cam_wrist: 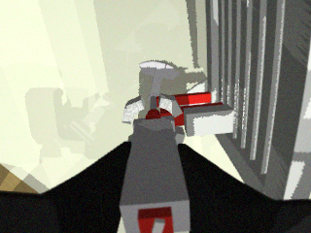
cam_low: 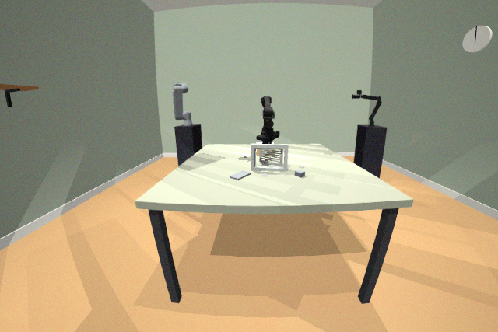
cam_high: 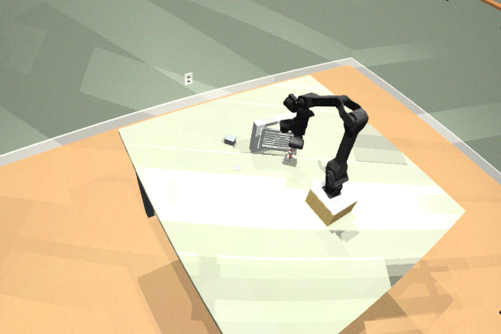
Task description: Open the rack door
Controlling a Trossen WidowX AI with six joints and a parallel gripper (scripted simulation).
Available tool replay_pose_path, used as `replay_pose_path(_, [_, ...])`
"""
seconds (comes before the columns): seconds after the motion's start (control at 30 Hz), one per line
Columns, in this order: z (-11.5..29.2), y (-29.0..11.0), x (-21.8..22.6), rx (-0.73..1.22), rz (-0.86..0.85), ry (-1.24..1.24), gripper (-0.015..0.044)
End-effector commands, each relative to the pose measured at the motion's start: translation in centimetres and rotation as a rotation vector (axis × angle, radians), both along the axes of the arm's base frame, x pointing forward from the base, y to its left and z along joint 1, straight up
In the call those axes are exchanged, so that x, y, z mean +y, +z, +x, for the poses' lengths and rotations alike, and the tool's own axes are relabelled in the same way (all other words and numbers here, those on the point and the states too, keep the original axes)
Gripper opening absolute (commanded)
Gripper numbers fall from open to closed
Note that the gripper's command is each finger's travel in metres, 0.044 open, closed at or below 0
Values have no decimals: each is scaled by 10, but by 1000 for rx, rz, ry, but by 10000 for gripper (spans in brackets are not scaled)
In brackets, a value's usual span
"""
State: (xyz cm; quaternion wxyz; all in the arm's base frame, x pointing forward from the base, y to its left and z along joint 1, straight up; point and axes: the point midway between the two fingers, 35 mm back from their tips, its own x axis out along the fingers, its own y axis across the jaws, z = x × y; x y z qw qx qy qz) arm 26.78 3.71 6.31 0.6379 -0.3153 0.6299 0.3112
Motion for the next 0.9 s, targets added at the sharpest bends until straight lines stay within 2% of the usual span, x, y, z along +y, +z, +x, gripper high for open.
replay_pose_path(0.0, [-5,0,7,-9,4,-70,10])
replay_pose_path(0.87, [-33,0,53,-5,14,-413,10])
